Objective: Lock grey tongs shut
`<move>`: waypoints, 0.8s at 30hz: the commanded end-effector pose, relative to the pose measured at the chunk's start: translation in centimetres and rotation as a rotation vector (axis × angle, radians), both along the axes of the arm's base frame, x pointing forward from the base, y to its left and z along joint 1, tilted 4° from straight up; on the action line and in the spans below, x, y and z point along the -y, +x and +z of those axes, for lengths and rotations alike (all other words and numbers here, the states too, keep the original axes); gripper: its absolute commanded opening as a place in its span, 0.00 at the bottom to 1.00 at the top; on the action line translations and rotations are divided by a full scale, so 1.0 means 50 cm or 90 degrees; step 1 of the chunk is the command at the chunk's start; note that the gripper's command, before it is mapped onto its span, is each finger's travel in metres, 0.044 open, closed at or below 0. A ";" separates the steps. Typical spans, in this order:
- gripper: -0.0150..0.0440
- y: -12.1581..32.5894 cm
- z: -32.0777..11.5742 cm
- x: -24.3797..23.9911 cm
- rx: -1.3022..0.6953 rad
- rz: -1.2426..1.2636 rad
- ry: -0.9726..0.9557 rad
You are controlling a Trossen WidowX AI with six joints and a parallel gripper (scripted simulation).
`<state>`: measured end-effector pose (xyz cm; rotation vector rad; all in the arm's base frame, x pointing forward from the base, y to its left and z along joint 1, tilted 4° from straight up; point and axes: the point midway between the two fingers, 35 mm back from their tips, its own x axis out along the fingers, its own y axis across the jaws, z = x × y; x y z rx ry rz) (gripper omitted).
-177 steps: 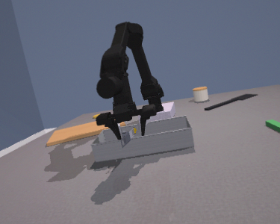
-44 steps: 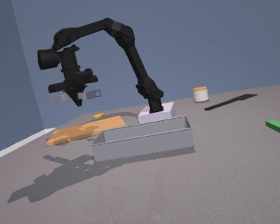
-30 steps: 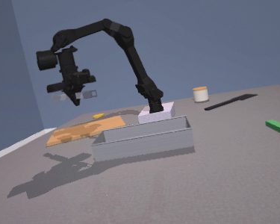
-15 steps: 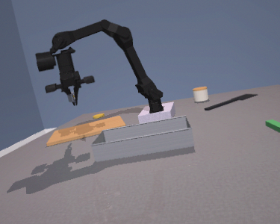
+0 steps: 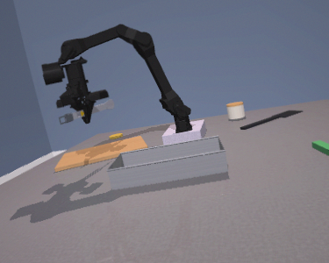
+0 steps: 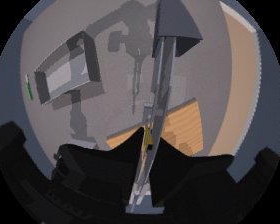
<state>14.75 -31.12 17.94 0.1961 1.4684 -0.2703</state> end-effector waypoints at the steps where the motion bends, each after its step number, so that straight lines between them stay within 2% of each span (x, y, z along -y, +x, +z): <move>1: 0.00 -0.011 0.000 0.007 0.008 -0.089 0.007; 24: 0.00 -0.093 -0.006 0.041 0.043 -0.682 0.054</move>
